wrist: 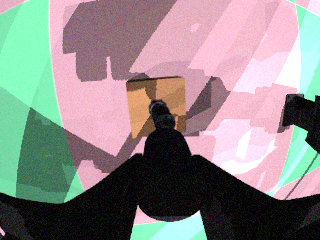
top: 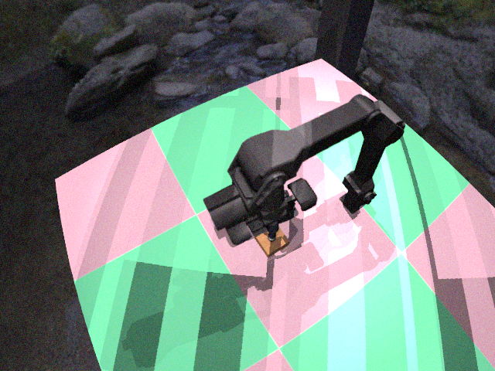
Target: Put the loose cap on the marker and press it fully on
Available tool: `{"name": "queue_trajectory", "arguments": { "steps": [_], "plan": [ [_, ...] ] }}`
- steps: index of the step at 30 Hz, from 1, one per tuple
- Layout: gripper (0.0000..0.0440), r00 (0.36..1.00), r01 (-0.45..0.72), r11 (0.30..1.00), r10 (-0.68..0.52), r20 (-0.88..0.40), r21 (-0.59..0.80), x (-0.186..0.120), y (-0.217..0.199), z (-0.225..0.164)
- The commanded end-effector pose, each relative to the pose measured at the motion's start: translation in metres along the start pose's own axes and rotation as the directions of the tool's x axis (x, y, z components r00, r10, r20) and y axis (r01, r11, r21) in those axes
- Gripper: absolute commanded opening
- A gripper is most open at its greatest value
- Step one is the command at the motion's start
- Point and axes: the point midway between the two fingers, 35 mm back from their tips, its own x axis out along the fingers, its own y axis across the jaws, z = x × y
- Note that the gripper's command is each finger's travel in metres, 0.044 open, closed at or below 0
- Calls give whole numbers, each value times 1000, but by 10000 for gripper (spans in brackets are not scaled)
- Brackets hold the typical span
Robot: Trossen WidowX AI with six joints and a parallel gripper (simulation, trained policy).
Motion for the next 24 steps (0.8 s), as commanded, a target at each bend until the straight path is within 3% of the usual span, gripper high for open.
{"name": "queue_trajectory", "arguments": {
  "steps": [1, 24],
  "plan": [
    [6, 1000, 16, 1000, -16, -12, 7, 4, -5, 3],
    [0, 997, 73, 997, -73, -32, 4, 52, -6, 4]
  ]
}}
